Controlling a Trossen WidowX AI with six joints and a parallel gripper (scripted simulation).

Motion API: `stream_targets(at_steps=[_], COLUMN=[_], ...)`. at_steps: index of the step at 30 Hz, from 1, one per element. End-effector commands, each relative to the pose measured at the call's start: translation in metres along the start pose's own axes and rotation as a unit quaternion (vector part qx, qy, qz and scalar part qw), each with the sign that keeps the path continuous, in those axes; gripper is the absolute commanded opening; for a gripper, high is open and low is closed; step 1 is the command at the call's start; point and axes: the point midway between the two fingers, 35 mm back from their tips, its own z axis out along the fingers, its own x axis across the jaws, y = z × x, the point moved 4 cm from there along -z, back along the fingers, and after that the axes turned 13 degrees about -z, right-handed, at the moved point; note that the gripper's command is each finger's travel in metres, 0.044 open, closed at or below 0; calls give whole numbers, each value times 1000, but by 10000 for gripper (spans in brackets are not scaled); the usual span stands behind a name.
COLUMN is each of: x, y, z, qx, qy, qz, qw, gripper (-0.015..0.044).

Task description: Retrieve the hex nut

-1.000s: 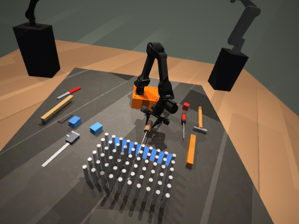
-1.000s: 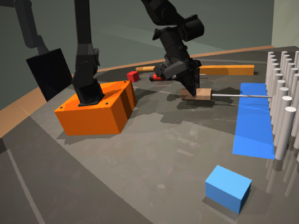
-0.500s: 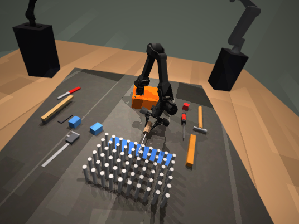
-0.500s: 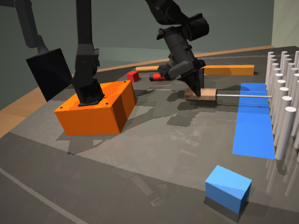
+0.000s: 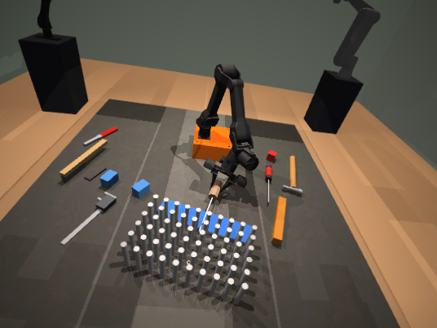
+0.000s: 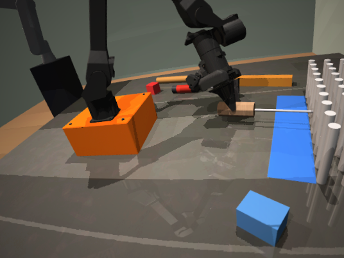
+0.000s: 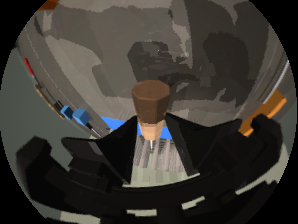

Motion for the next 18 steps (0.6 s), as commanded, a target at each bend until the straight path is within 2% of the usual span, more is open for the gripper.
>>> stream_targets(at_steps=[1, 18], x=[0, 3], y=[-3, -15], z=[4, 9], qx=[-2, -1], qy=[1, 1], qz=[-2, -2], qw=[1000, 1000], gripper=[0, 0])
